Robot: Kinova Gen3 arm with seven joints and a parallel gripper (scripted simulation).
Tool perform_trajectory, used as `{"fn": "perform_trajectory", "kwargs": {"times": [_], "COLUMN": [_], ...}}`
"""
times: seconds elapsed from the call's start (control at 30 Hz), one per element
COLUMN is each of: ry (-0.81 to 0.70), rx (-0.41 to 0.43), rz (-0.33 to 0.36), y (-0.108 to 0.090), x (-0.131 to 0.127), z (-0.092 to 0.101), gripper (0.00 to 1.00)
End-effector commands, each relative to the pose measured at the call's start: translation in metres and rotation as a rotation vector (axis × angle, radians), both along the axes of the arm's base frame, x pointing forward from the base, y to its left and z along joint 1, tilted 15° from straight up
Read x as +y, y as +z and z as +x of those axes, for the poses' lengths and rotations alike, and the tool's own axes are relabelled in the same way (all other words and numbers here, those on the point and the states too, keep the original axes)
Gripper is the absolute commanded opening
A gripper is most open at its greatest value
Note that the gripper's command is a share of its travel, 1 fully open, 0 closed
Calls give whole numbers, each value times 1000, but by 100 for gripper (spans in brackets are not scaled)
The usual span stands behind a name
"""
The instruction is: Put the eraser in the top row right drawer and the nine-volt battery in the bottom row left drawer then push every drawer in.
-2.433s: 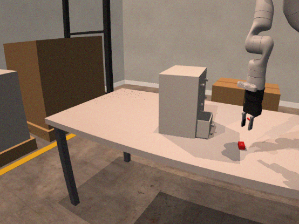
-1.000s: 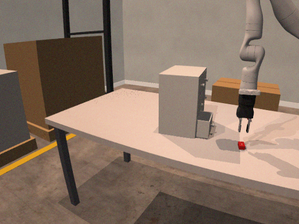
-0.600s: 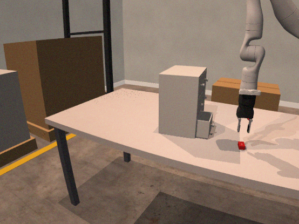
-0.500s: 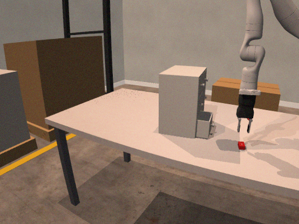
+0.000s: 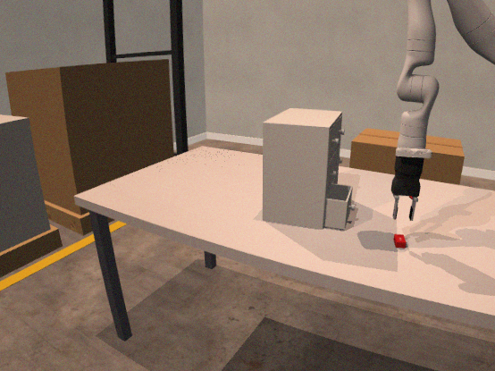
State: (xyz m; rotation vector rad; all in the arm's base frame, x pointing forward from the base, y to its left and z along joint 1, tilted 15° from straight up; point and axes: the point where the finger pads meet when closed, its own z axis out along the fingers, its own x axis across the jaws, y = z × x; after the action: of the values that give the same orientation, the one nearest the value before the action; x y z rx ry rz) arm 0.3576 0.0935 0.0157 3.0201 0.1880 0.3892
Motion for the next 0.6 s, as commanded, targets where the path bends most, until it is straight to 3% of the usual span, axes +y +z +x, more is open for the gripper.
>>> {"fn": "perform_trajectory", "kwargs": {"times": [0.0, 0.57], "ry": [13, 12], "rx": [5, 16], "rz": [-1, 1], "y": [-2, -29], "x": [0, -1], "z": [-3, 1], "gripper": [81, 81]}}
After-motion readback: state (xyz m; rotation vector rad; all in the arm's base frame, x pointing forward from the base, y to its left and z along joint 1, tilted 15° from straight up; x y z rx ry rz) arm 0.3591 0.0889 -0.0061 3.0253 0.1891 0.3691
